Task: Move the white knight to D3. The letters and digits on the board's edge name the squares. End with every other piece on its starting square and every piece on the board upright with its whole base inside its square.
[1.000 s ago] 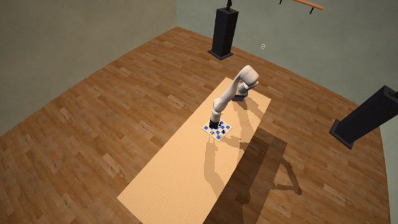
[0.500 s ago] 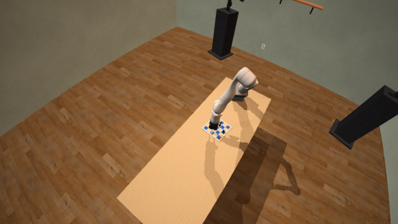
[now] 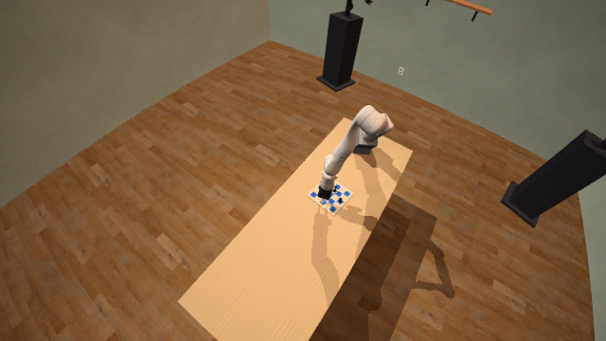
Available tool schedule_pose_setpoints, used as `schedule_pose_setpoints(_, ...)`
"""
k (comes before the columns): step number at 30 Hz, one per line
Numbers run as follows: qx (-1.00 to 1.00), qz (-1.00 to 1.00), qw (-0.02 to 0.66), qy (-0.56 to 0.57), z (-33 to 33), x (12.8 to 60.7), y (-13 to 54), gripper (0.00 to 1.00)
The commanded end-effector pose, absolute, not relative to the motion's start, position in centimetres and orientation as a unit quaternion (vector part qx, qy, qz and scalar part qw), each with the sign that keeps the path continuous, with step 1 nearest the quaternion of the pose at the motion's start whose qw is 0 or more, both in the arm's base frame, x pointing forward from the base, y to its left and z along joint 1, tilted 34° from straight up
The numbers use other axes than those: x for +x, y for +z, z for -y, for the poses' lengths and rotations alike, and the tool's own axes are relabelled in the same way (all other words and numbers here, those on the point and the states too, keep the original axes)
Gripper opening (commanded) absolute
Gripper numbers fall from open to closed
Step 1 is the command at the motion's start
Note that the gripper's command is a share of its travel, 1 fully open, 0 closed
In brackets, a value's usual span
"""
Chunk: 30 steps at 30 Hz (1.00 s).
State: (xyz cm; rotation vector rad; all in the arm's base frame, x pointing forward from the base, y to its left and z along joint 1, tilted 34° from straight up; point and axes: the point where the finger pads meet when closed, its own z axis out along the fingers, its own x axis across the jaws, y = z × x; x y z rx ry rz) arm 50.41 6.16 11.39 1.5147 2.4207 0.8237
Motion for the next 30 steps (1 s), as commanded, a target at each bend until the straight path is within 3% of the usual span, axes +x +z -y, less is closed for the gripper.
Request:
schedule_pose_setpoints(1, 0.508, -0.811, 0.084, 0.276, -6.21, 50.45, 11.12, 0.73)
schedule_pose_setpoints(30, 0.508, -0.811, 0.084, 0.276, -6.35, 50.61, 10.81, 0.73)
